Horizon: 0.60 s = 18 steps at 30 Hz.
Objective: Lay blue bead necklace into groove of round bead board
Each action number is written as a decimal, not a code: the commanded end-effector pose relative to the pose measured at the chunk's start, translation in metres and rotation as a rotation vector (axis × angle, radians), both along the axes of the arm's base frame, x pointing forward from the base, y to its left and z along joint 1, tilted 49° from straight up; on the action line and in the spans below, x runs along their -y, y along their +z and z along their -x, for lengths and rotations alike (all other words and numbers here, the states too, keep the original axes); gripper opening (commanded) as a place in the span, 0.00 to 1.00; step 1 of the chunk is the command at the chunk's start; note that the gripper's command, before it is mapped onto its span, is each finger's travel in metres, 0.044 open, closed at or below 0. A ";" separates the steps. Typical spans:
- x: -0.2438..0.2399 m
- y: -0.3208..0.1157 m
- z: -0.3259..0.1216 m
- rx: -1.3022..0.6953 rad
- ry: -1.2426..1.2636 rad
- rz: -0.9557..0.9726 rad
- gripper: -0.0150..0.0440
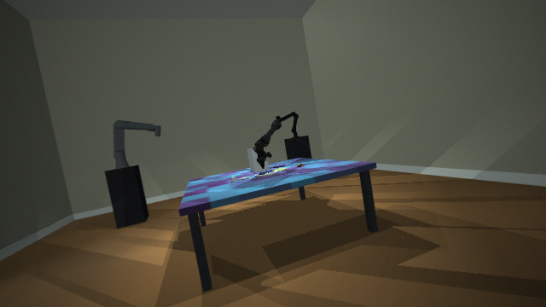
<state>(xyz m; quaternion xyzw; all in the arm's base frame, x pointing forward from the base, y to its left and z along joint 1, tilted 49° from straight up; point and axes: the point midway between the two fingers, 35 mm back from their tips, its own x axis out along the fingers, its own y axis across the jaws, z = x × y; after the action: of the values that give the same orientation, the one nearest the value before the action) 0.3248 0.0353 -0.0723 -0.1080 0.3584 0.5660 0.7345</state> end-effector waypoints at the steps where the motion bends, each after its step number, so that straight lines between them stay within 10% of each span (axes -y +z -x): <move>1: -0.008 -0.008 0.000 0.007 0.013 0.005 0.46; 18: -0.018 -0.016 -0.003 0.012 0.011 0.005 0.46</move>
<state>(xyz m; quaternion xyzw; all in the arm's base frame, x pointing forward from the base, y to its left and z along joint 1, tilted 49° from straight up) 0.3294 0.0468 -0.0831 -0.1197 0.3515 0.5667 0.7355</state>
